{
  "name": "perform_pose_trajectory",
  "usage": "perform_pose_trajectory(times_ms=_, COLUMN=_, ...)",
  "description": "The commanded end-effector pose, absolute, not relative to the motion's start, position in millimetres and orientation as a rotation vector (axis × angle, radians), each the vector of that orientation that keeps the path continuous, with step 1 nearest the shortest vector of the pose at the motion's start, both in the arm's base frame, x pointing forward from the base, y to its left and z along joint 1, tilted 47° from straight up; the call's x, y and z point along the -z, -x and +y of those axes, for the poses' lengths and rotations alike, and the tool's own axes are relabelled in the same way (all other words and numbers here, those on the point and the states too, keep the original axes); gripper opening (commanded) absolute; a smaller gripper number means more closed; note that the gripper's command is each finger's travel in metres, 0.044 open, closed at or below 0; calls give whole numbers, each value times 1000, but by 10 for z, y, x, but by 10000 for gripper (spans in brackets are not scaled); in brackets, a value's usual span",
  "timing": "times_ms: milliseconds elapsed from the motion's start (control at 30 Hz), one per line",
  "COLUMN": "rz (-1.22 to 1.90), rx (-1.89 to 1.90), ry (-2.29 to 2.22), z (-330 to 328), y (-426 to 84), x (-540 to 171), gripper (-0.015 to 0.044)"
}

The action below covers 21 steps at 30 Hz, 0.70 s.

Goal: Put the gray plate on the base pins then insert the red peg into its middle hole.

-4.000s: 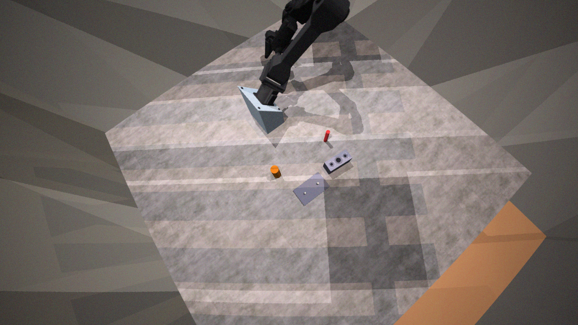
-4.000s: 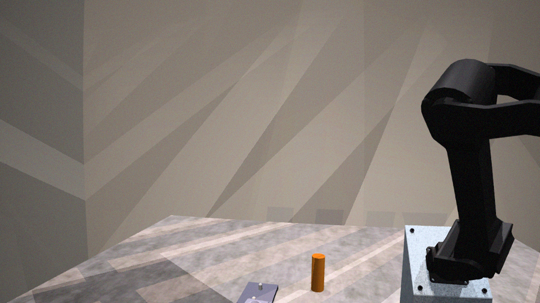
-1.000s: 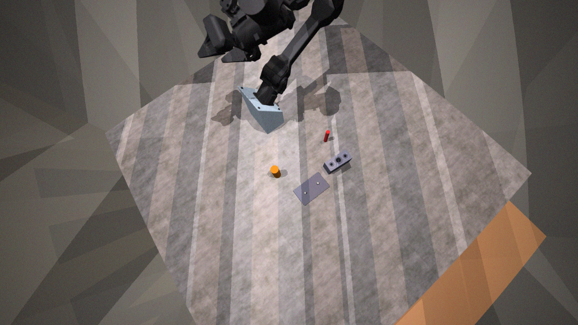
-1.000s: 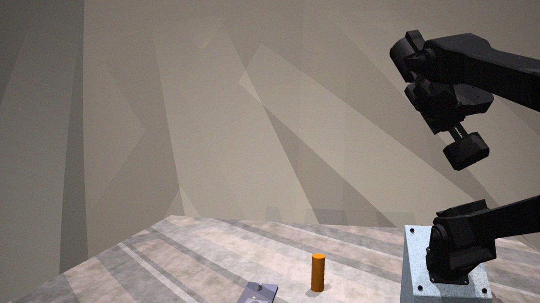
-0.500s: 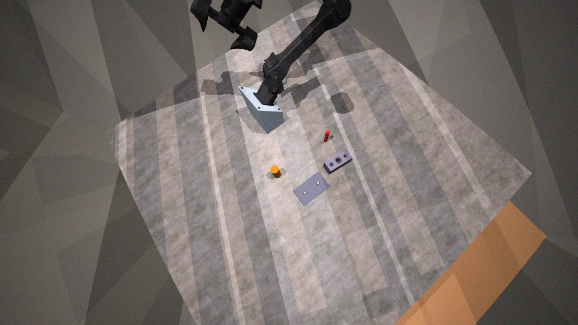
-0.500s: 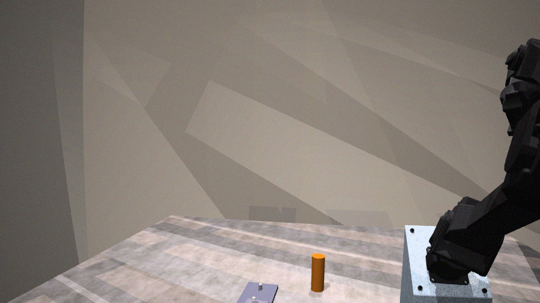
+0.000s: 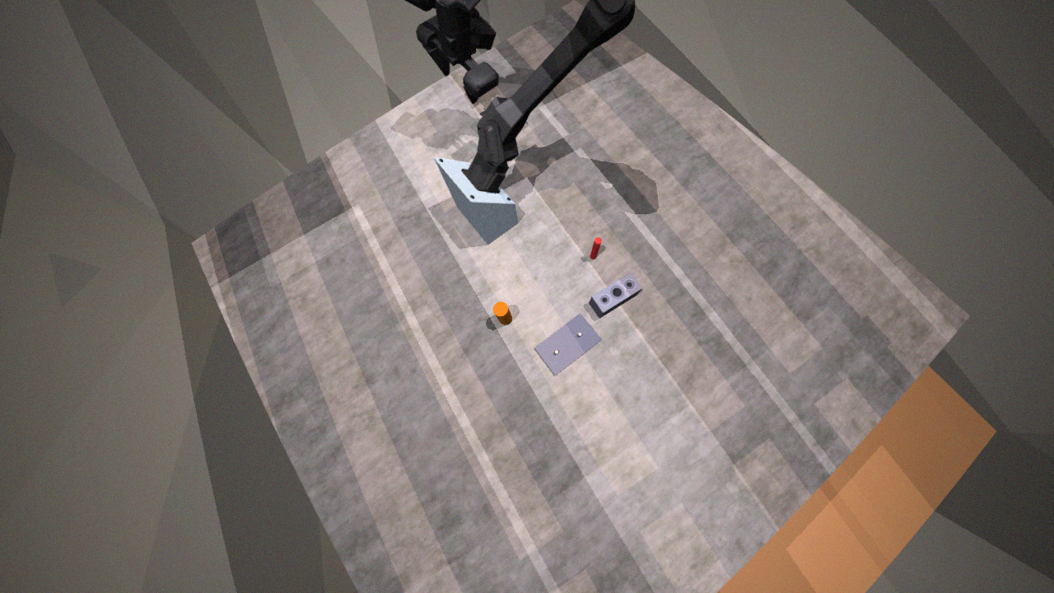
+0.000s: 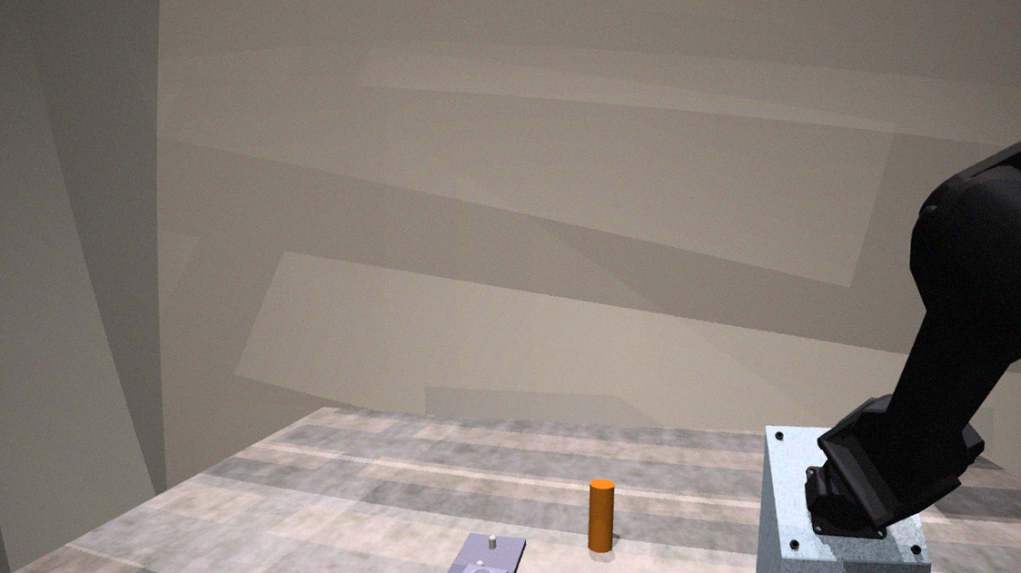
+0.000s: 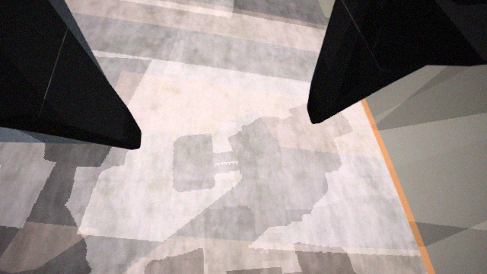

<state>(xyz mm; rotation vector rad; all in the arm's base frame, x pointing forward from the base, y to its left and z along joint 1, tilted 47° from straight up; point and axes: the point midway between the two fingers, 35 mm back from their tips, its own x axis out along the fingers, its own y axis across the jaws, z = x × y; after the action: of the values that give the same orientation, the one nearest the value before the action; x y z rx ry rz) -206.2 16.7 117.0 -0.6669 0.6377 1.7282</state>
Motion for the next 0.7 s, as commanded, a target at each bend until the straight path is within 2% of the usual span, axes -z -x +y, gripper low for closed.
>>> perform_pose_trajectory(times_ms=0, rz=658, rx=-1553, ry=546, z=553, y=1985, x=-1179, gripper=440)
perform_pose_trajectory(times_ms=300, rz=641, rx=-1523, ry=561, z=613, y=1968, x=-1165, gripper=440)
perform_pose_trajectory(times_ms=500, rz=345, rx=-1855, ry=1085, z=-195, y=2074, x=-1013, gripper=440)
perform_pose_trajectory(times_ms=667, rz=16, rx=-2092, ry=1487, z=-892, y=1912, x=-883, gripper=440)
